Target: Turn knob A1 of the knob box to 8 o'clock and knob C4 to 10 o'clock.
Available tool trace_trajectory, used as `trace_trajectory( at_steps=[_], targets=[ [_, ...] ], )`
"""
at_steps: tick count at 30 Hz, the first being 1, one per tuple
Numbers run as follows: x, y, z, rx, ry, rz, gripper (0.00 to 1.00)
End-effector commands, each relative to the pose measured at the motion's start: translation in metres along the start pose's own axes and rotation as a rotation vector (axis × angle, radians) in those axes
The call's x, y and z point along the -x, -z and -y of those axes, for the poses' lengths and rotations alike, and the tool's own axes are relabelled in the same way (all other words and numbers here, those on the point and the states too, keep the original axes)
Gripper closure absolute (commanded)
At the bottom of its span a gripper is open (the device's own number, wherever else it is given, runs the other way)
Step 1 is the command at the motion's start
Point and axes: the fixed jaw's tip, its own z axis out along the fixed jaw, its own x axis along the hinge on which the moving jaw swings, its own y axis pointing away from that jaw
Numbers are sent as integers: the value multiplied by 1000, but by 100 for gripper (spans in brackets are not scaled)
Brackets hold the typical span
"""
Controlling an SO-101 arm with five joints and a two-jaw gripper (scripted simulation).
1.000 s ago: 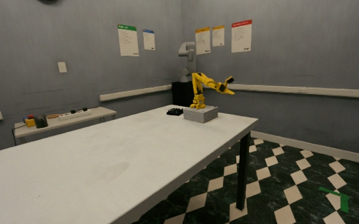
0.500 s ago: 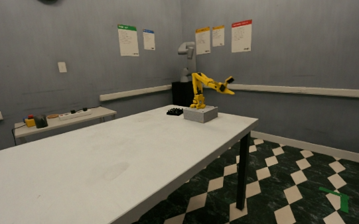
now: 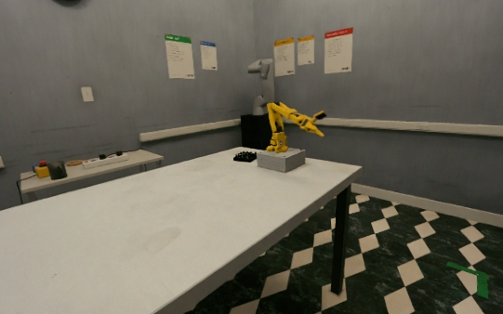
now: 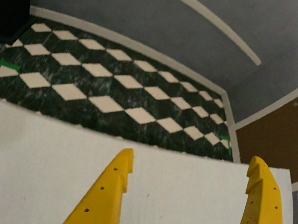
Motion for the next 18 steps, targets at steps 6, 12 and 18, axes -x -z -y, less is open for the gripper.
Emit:
trace_trajectory(
  at_steps=[6, 12, 18],
  targets=[
    [-44, 35, -25, 148, -1, -254, 60],
    [-76, 65, -44, 255, -1, -439, 60],
    [-93, 82, -54, 310, -1, -535, 60]
  ],
)
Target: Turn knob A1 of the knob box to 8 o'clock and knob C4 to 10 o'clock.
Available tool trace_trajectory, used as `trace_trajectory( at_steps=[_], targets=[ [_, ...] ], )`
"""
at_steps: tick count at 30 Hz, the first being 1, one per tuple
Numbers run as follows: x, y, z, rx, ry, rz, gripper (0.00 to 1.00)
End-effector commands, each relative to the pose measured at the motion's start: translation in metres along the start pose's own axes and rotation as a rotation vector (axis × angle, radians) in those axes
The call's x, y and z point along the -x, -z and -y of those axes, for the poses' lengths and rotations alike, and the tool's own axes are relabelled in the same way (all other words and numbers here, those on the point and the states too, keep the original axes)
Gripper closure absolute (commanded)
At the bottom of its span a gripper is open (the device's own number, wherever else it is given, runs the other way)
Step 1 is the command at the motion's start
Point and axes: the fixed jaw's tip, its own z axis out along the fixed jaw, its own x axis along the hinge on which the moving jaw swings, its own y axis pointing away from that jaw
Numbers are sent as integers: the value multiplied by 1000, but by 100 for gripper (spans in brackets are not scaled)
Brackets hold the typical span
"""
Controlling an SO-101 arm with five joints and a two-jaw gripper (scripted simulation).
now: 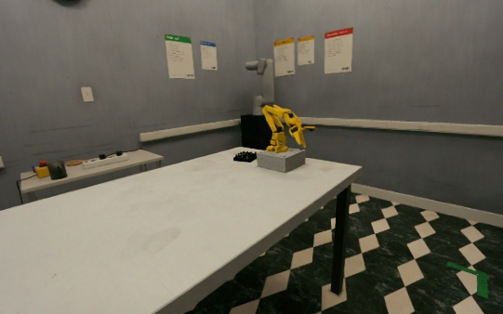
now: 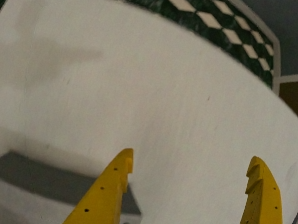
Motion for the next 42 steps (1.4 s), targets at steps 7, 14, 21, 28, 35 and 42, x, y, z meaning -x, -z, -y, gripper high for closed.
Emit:
trace_trajectory(
  at_steps=[7, 14, 21, 28, 35, 42],
  targets=[
    [-37, 15, -22, 86, 0, -147, 60],
    [-39, 16, -23, 91, 0, -156, 60],
    [-40, 16, -22, 89, -6, -157, 60],
    [-42, 15, -18, 74, -40, -166, 60],
    [-46, 16, -11, 51, -93, -179, 60],
    [-56, 17, 4, -3, -216, -207, 60]
  ],
)
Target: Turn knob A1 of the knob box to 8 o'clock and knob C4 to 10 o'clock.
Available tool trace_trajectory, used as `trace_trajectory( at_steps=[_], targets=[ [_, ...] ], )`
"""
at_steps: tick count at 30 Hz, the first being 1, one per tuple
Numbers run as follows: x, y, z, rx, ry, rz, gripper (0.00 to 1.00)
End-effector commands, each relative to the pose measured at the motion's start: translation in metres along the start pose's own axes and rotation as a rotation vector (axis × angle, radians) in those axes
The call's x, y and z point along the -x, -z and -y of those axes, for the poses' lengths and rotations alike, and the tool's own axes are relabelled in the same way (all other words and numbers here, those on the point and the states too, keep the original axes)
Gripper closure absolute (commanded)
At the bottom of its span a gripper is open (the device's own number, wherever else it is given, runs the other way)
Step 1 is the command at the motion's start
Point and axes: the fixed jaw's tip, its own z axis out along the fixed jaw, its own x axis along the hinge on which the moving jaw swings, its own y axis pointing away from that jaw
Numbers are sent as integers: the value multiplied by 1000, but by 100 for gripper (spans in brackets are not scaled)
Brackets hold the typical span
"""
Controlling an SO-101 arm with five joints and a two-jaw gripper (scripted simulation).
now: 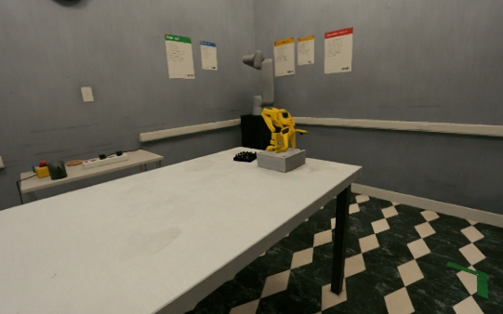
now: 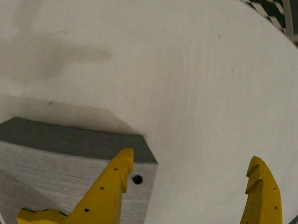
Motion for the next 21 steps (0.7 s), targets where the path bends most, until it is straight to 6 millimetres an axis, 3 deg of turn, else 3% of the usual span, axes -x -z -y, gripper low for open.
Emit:
trace_trajectory(
  at_steps=[1, 11, 21],
  targets=[
    [-10, -1, 8, -20, -84, -30, 60],
    [-28, 0, 34, -102, -313, -71, 60],
    [-69, 10, 68, -243, -696, -134, 60]
  ],
)
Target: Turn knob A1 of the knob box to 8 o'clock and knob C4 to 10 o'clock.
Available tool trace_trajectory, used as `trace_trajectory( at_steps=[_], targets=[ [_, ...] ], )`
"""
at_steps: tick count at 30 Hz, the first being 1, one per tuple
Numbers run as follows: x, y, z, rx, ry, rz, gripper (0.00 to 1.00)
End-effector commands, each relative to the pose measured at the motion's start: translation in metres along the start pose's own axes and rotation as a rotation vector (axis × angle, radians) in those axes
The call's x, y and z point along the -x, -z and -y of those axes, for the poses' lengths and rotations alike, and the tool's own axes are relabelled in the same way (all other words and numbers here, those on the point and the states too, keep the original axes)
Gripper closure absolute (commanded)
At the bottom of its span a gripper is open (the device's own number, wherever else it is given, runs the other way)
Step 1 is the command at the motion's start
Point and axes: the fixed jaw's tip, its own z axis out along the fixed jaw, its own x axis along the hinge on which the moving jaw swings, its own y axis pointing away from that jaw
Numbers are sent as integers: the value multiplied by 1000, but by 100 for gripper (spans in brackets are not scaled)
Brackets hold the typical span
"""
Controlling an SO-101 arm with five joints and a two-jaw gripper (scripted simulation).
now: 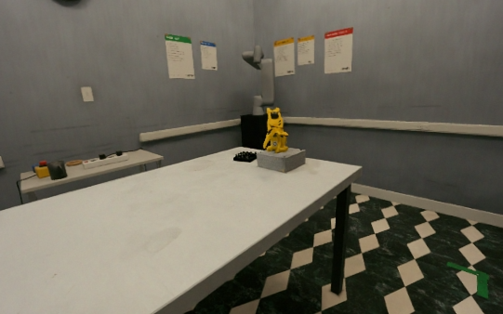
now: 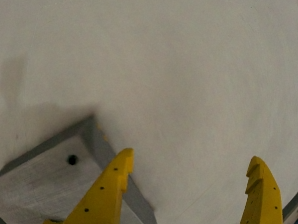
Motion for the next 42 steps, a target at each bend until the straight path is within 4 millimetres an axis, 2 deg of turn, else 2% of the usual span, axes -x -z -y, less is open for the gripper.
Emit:
trace_trajectory(
  at_steps=[1, 2, 8, 17, 19, 29, 34, 36, 42],
  targets=[
    [-11, -2, 15, -41, -119, -34, 60],
    [-11, -2, 15, -41, -119, -34, 60],
    [-31, 1, 47, -141, -388, -72, 60],
    [-77, 15, 85, -307, -819, -125, 60],
    [-77, 15, 85, -307, -819, -125, 60],
    [-137, 38, 103, -500, -1294, -172, 60],
    [-166, 52, 101, -594, -1514, -190, 60],
    [-166, 52, 101, -594, -1514, -190, 60],
    [-196, 67, 91, -700, -1751, -206, 60]
  ],
)
